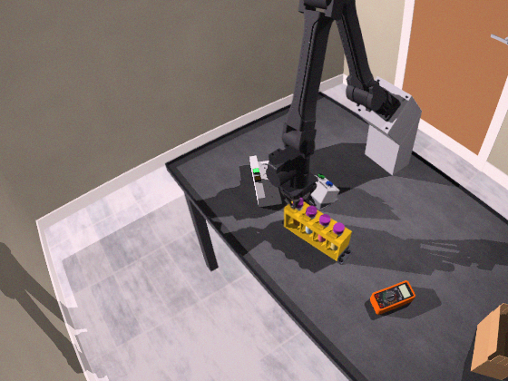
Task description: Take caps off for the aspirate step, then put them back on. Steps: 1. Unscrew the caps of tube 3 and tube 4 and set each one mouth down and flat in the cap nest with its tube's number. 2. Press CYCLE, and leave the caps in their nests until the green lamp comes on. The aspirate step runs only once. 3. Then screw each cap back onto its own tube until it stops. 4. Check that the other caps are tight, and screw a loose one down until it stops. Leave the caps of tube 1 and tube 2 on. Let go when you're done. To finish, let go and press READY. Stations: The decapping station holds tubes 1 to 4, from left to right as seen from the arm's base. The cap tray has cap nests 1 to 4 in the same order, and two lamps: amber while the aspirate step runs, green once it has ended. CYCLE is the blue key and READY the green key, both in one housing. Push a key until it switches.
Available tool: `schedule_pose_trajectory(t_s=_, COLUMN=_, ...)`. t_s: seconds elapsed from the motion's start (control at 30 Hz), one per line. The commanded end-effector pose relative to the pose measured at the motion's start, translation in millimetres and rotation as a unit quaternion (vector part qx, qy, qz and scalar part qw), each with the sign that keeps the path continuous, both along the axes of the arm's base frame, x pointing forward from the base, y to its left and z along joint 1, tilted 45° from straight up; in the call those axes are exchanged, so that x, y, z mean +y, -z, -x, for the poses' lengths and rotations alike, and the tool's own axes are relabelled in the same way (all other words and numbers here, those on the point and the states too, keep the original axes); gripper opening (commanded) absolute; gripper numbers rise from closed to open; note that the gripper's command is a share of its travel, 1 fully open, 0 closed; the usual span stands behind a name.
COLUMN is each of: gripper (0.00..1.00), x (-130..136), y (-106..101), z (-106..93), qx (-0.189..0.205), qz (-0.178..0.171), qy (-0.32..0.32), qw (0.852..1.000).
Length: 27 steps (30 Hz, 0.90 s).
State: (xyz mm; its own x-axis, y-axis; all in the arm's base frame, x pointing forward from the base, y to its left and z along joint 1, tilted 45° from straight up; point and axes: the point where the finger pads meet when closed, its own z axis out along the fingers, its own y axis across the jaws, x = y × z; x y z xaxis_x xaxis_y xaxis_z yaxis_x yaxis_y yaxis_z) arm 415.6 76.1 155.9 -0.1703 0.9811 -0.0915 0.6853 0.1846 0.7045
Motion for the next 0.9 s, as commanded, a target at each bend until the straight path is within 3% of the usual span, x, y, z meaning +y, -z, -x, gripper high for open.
schedule_pose_trajectory(t_s=0.0, gripper=0.49, x=6.0, y=-20.5, z=-4.2, qx=-0.022, qz=0.052, qy=-0.063, qw=0.996)
schedule_pose_trajectory(t_s=0.23, gripper=0.49, x=5.5, y=-20.3, z=-4.0, qx=-0.030, qz=0.152, qy=-0.158, qw=0.975)
schedule_pose_trajectory(t_s=0.43, gripper=0.49, x=5.0, y=-17.1, z=-1.9, qx=-0.035, qz=0.235, qy=-0.238, qw=0.942)
schedule_pose_trajectory(t_s=0.5, gripper=0.49, x=5.0, y=-17.1, z=-1.9, qx=-0.035, qz=0.235, qy=-0.238, qw=0.942)
schedule_pose_trajectory(t_s=0.67, gripper=0.49, x=5.2, y=-14.6, z=-0.3, qx=-0.039, qz=0.301, qy=-0.303, qw=0.903)
schedule_pose_trajectory(t_s=0.87, gripper=0.49, x=4.7, y=-11.9, z=1.2, qx=-0.044, qz=0.377, qy=-0.376, qw=0.845)
